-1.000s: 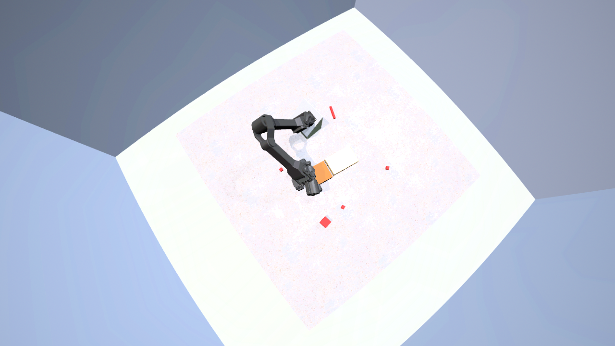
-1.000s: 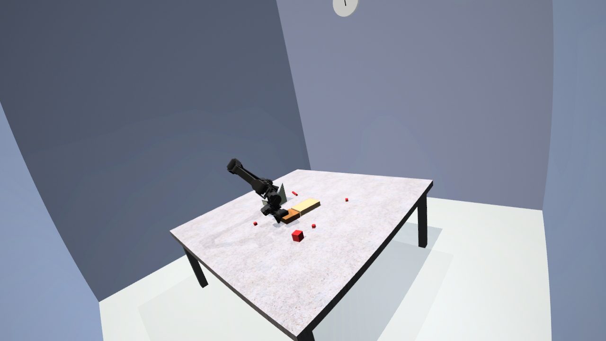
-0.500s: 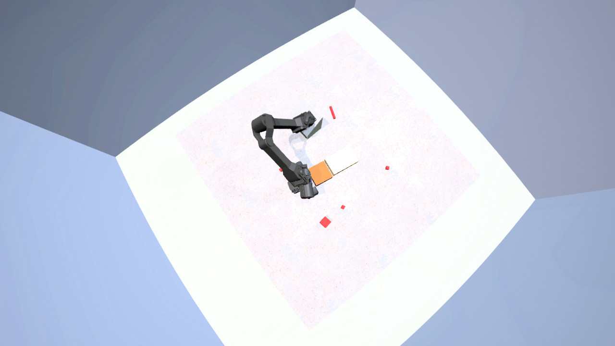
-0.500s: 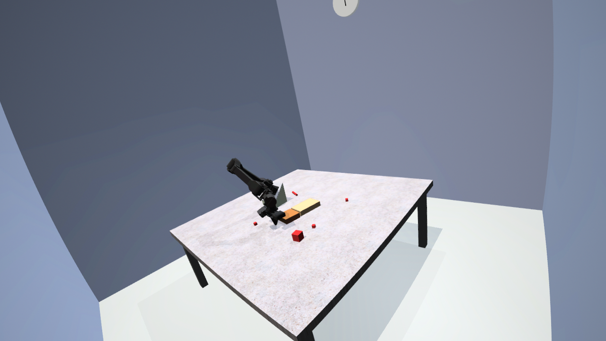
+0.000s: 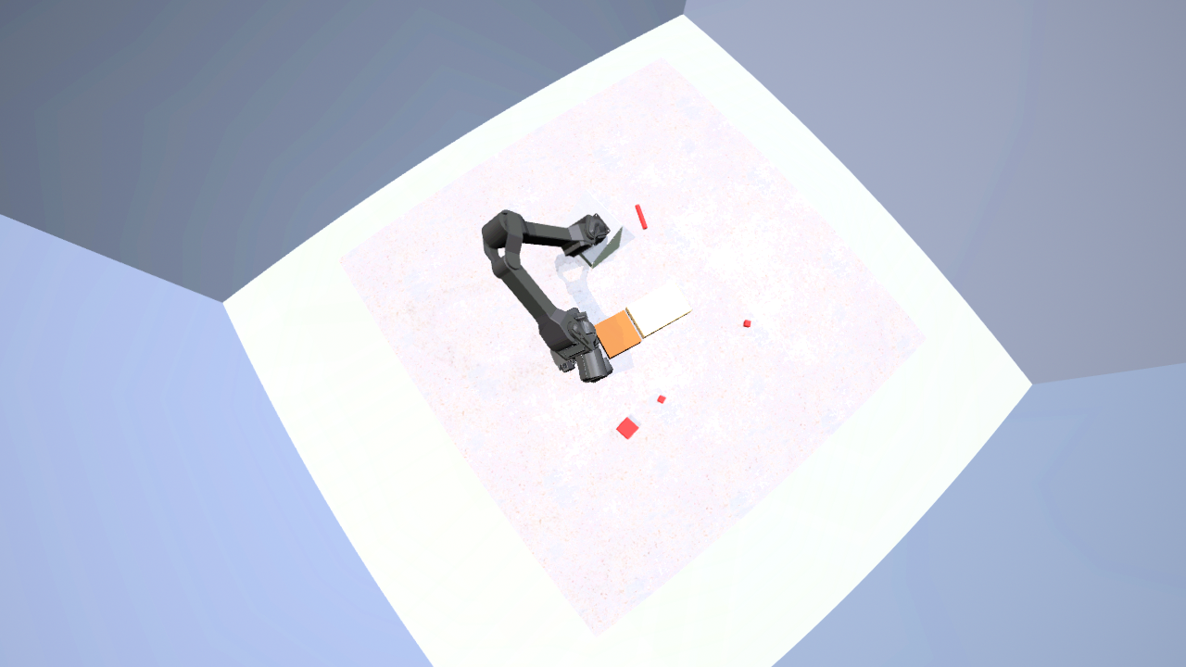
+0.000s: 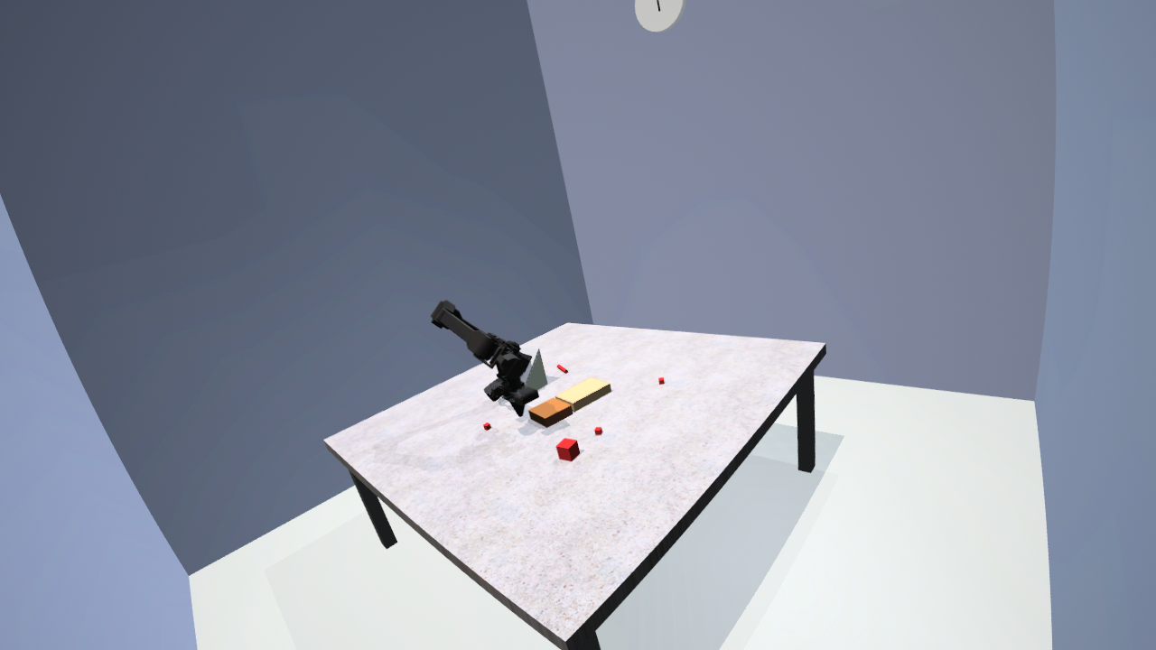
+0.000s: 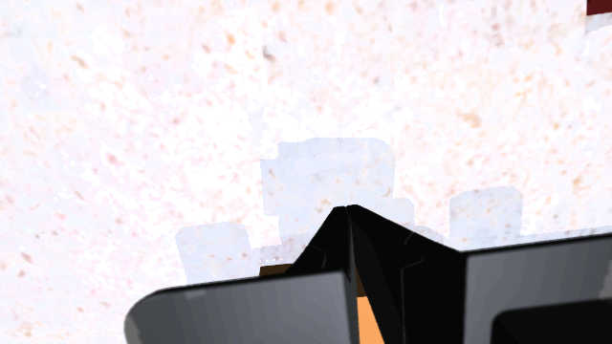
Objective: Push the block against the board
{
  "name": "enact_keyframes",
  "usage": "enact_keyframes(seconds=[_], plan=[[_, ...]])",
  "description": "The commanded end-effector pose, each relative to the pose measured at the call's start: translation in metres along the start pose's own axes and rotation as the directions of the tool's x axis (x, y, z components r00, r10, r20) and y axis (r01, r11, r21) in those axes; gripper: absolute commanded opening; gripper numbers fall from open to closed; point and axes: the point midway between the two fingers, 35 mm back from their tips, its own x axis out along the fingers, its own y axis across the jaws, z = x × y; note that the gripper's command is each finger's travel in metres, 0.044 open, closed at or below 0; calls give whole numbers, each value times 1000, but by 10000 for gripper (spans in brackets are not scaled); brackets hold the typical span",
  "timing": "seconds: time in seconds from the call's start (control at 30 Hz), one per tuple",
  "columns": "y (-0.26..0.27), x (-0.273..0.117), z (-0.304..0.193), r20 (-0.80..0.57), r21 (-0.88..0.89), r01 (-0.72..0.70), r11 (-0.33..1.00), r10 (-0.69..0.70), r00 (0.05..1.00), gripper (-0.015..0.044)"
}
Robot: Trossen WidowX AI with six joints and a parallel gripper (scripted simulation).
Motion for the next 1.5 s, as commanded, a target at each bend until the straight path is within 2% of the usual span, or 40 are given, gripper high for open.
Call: enact_keyframes(seconds=[0.0, 0.17, 0.33, 0.47, 0.53, 1.47], plan=[[-1, -9, 4, 8, 12, 3, 1000, -3, 1000, 0], [-4, -9, -23, 9, 11, 3, 1000, -3, 1000, 0], [-5, -6, -25, 9, 12, 3, 1000, -3, 1000, 0], [-4, 38, -25, 8, 24, 4, 1000, -4, 1000, 0], [-5, 46, -25, 9, 26, 3, 1000, -3, 1000, 0], [-1, 48, -55, 1, 27, 6, 1000, -6, 1000, 0]])
